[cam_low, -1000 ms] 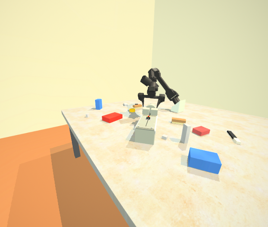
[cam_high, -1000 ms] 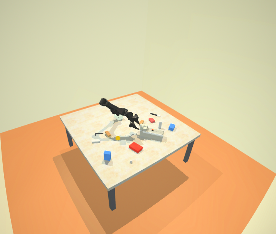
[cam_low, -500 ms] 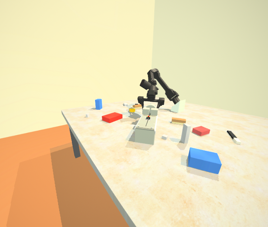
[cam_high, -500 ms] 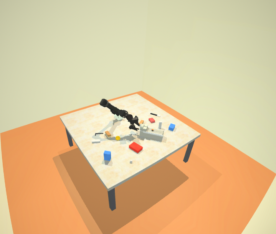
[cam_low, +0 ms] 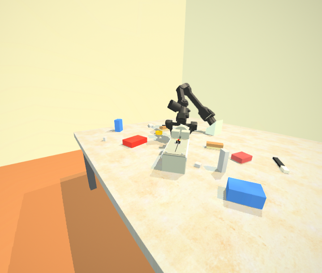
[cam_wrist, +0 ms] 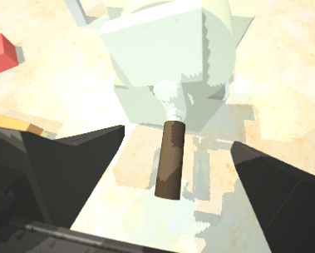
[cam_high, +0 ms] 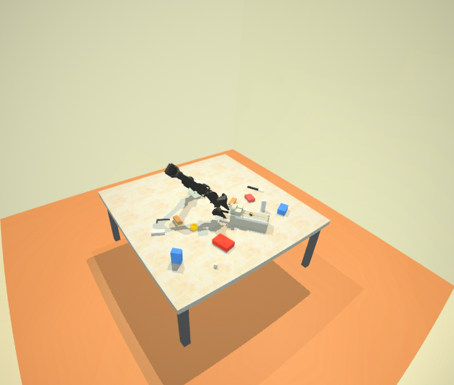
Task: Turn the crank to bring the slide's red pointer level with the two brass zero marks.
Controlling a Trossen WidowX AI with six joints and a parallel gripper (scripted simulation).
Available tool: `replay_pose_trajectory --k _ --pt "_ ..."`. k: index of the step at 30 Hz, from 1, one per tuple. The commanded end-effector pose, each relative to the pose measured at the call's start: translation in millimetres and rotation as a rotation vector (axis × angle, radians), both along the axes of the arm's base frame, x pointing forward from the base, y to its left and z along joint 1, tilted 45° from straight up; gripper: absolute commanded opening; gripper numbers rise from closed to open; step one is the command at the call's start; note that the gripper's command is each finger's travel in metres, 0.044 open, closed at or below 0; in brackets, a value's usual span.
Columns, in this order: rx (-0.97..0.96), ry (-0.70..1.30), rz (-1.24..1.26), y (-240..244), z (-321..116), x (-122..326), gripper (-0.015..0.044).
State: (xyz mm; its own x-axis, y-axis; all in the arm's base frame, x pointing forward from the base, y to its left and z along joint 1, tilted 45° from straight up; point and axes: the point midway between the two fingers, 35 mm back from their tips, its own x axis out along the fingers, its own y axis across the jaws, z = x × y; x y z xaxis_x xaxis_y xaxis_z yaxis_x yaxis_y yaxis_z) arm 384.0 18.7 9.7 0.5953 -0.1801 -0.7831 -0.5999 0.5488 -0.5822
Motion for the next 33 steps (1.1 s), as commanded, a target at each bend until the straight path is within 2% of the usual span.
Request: replay_pose_trajectory --k 1,4,21,33 --pt "0.000 0.010 0.005 -5.0 -7.8 -2.9 0.0440" --pt "0.000 0.009 0.005 -6.7 -9.4 -3.0 0.0440" --pt "0.000 0.009 0.005 -6.7 -9.4 -3.0 0.0000" --pt "0.000 0.009 0.005 -8.1 -6.7 -1.4 0.0000"
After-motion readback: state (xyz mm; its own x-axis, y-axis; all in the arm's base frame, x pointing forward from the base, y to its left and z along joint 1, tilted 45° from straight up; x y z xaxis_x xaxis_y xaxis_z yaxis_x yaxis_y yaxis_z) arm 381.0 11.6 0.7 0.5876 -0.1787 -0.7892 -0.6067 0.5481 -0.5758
